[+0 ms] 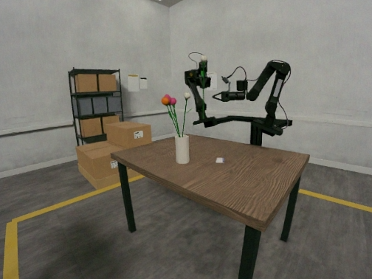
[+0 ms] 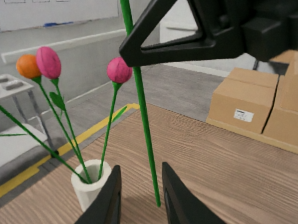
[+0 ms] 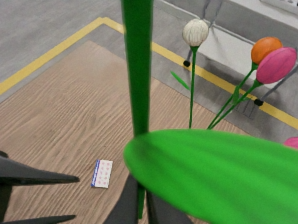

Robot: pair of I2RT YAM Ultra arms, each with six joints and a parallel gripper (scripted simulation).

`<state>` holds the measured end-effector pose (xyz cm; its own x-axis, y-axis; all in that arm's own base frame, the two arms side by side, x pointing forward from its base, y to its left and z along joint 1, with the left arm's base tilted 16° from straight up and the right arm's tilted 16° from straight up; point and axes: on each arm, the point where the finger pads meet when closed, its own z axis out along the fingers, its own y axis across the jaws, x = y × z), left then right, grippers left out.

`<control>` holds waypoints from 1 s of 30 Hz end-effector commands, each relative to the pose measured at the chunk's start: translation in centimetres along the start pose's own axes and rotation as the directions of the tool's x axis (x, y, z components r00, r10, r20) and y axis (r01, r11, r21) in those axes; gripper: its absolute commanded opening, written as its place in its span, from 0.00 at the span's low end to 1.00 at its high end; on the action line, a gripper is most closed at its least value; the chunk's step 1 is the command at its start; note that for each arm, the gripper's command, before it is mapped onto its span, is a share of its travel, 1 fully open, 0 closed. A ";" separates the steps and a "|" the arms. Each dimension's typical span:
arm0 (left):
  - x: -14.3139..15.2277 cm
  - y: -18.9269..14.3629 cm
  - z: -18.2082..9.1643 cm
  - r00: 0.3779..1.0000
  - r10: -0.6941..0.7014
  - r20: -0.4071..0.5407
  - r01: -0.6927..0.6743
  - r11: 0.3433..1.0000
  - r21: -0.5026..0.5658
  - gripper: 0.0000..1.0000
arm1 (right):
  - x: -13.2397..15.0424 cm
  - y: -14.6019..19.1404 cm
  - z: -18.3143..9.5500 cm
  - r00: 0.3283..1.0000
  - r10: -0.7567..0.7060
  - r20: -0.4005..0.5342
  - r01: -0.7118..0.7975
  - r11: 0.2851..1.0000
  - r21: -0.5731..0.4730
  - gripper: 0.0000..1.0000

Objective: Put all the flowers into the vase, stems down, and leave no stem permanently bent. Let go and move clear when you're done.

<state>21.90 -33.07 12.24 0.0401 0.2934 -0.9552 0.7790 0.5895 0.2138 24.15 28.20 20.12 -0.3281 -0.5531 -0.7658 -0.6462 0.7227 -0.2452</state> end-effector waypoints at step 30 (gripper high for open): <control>-1.5 0.1 -3.4 0.999 -0.014 0.044 0.014 1.000 -0.005 0.30 | -0.3 0.4 -1.1 1.000 0.004 0.023 -0.003 1.000 -0.019 0.00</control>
<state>19.40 -30.19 12.81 0.0390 0.2982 -0.9537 0.7779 0.5899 0.2163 24.14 28.17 20.05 -0.3292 -0.5536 -0.7650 -0.6461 0.7229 -0.2451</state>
